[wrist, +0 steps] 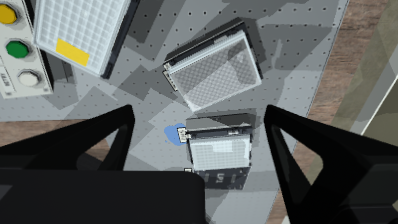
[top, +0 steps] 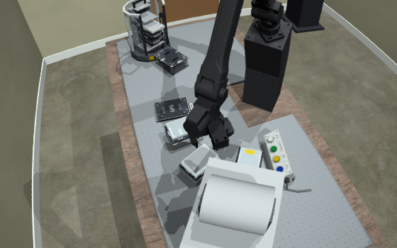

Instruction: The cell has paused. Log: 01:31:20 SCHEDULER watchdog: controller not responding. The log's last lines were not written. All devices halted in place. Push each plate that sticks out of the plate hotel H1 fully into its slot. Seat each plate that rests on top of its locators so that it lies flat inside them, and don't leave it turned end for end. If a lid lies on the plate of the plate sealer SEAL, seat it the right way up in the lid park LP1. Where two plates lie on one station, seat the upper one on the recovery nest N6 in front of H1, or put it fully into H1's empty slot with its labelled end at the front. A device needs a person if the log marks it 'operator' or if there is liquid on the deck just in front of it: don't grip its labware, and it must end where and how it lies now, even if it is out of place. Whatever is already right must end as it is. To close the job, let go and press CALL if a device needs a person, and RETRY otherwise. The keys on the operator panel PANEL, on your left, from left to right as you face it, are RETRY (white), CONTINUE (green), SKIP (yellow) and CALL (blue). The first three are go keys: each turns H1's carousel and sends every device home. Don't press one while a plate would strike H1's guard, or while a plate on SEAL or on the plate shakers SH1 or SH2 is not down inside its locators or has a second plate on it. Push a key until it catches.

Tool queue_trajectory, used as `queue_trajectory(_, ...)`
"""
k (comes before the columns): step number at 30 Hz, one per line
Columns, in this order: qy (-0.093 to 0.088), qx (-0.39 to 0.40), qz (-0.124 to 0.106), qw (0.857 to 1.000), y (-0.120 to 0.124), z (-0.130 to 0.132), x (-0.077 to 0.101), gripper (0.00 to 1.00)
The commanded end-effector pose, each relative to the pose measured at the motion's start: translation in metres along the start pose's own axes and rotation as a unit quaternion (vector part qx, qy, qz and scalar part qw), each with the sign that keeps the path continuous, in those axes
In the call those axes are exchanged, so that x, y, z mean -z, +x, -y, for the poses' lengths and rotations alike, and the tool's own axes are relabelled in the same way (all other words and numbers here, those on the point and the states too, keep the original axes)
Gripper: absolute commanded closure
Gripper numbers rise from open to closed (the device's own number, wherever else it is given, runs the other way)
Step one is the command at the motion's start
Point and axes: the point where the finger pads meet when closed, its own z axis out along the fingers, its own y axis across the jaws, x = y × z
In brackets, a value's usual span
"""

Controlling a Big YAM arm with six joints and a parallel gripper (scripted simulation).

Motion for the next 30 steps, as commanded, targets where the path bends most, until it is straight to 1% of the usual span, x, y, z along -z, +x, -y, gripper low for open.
queue_trajectory(1, 0.002, 0.050, 0.000, 0.999, -0.0055, 0.0111, -0.0022, 0.00)
queue_trajectory(8, 0.002, 0.131, 0.000, 0.991, -0.0054, 0.0111, -0.0022, 0.00)
queue_trajectory(15, 0.002, 0.212, -0.001, 0.977, -0.0054, 0.0110, -0.0023, 0.00)
queue_trajectory(17, 0.002, 0.212, -0.001, 0.977, -0.0054, 0.0110, -0.0023, 0.00)
queue_trajectory(20, 0.002, 0.238, -0.001, 0.971, -0.0054, 0.0110, -0.0023, 0.00)
queue_trajectory(22, 0.002, 0.238, -0.001, 0.971, -0.0054, 0.0111, -0.0023, 0.00)
queue_trajectory(23, 0.008, 0.234, 0.004, 0.972, -0.0065, 0.0084, 0.0035, 0.00)
queue_trajectory(30, 0.008, 0.234, 0.004, 0.972, -0.0065, 0.0084, 0.0035, 0.00)
